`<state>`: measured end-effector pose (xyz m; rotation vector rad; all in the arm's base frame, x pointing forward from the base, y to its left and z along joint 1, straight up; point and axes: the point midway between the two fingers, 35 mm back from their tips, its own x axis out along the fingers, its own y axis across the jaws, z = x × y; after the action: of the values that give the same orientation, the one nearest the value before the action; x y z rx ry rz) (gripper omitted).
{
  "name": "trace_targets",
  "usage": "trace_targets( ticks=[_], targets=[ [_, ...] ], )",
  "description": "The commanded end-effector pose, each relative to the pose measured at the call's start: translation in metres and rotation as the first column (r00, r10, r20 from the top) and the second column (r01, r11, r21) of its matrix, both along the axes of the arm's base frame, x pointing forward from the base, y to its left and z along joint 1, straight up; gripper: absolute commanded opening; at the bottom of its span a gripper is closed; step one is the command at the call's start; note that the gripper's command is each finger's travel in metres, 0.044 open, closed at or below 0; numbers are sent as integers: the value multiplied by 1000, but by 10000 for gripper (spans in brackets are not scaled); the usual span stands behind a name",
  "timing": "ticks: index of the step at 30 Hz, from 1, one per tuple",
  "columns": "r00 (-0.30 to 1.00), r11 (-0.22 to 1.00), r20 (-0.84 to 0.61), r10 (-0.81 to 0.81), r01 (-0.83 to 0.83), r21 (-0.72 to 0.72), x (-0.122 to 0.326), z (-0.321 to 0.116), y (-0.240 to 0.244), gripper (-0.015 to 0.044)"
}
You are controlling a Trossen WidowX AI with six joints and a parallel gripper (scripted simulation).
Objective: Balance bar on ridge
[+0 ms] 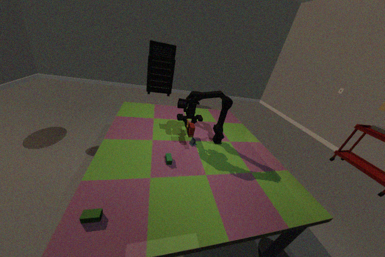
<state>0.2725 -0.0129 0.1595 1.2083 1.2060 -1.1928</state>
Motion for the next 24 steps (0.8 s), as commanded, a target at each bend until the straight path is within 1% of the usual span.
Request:
trace_targets(
  ticks=[1,6,11,18,24],
  targets=[
    [989,989,10,-150,150,1,-6,2,3,0],
    [940,940,8,-342,342,6,-15,1,7,0],
    [854,854,6,-521,521,9,-25,0,11,0],
    [678,678,1,-735,735,13,-44,-2,18,0],
    [502,502,-4,-865,865,14,-63,-4,26,0]
  ],
)
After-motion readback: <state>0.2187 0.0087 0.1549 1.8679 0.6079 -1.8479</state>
